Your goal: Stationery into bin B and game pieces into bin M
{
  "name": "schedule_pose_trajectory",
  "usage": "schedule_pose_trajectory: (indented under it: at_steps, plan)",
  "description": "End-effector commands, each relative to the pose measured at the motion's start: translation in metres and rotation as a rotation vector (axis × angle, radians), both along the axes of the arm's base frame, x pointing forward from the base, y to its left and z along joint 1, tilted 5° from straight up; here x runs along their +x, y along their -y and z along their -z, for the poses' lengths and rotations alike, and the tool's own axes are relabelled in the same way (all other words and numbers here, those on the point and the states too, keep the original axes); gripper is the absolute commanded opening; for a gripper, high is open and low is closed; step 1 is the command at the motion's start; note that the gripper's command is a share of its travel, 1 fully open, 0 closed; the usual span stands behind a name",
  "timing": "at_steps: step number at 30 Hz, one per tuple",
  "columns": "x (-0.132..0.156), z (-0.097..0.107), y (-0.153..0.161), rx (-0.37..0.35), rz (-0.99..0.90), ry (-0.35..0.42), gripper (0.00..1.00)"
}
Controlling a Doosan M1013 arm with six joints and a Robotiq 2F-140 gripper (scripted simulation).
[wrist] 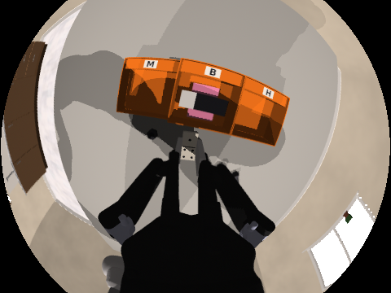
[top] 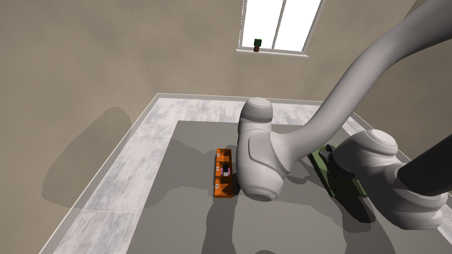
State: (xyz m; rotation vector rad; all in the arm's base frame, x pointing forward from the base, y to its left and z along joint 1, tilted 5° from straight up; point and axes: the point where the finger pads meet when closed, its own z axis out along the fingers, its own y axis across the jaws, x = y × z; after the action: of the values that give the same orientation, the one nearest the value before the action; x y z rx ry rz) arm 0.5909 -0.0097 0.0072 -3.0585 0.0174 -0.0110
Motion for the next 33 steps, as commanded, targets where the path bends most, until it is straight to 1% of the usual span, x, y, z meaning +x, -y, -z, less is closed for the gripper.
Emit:
schedule_pose_trajectory:
  at_steps: [1,19,27,29,33]
  plan:
    - [0.0,0.0,0.0,0.0,0.0,0.0,0.13]
    - [0.0,0.0,0.0,0.0,0.0,0.0,0.13]
    - [0.0,-0.027,0.002,0.0,0.0,0.0,0.13]
    - [0.0,-0.027,0.002,0.0,0.0,0.0,0.13]
    - [0.0,-0.04,0.003,0.0,0.0,0.0,0.13]
